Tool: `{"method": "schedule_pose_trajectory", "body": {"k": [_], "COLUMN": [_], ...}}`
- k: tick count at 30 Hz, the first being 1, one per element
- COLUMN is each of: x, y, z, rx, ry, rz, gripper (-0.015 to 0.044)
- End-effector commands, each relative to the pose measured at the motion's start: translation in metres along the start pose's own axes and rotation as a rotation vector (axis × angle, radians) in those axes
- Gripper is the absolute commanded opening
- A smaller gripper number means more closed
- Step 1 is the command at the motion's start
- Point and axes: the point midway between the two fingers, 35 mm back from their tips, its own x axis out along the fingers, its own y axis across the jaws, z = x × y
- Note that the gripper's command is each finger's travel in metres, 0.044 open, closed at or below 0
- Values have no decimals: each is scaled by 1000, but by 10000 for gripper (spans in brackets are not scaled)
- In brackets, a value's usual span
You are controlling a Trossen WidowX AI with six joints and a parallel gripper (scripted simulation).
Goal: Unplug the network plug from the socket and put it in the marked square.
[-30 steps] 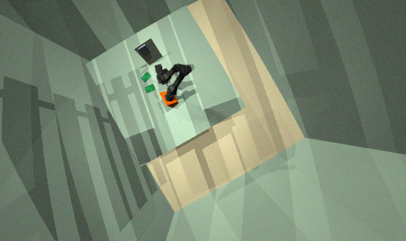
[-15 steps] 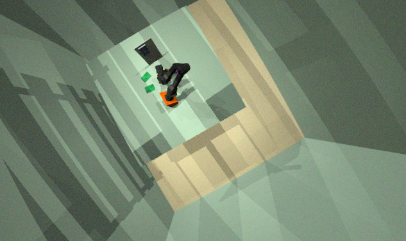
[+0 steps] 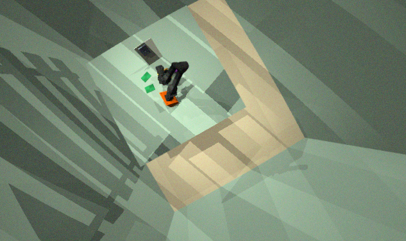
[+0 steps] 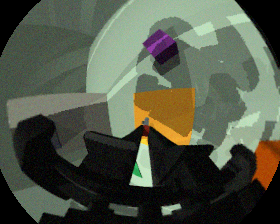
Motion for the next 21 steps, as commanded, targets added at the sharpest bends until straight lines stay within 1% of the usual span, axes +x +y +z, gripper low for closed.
{"method": "schedule_pose_trajectory", "body": {"k": [1, 21], "x": [2, 10], "y": [-2, -10], "z": [0, 2], "rx": [-4, -7], "ry": [5, 0], "rz": [2, 6], "gripper": [0, 0]}}
